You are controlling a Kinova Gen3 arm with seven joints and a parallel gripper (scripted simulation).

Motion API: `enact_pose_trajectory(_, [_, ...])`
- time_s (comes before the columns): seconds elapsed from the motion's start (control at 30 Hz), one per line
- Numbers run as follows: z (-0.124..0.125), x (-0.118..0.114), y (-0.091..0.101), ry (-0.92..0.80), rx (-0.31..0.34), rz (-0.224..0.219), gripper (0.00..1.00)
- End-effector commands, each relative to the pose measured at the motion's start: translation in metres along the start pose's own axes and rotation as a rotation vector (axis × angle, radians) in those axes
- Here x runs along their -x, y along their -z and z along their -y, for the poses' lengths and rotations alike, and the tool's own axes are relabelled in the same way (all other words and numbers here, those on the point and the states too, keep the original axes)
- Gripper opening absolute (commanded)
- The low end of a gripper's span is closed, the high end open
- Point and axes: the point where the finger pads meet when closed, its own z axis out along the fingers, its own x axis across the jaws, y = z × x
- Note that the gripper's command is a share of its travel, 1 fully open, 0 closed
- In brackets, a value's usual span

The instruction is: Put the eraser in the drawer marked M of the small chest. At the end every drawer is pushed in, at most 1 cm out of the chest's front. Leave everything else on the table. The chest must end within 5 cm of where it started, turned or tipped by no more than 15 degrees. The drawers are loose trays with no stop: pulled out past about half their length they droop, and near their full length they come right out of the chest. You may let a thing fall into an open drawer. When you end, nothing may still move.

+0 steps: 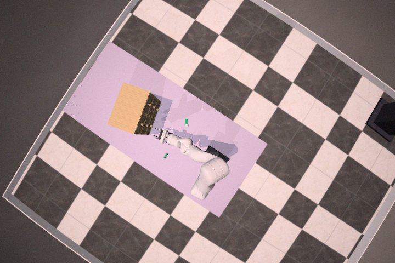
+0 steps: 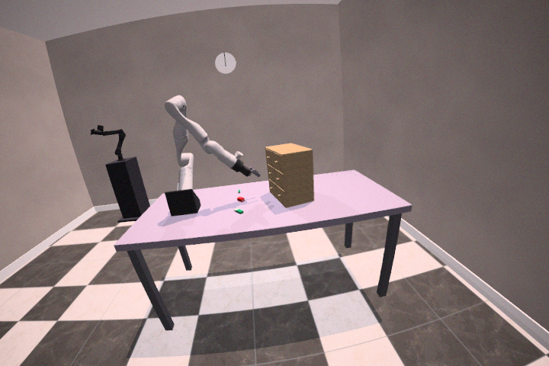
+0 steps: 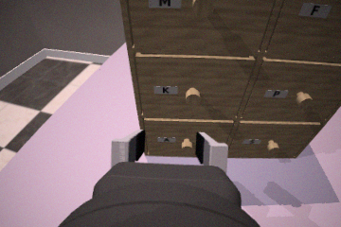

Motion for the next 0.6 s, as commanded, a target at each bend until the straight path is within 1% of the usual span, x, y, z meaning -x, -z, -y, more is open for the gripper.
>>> enact_pose_trajectory(0.0, [-0.002, 0.0087, -0.0039, 0.018, -0.006, -0.002, 1.0])
enact_pose_trajectory(0.5, [-0.0043, 0.0072, -0.0134, 0.015, -0.103, -0.004, 1.0])
enact_pose_trajectory(0.57, [-0.0043, 0.0072, -0.0134, 0.015, -0.103, -0.004, 1.0])
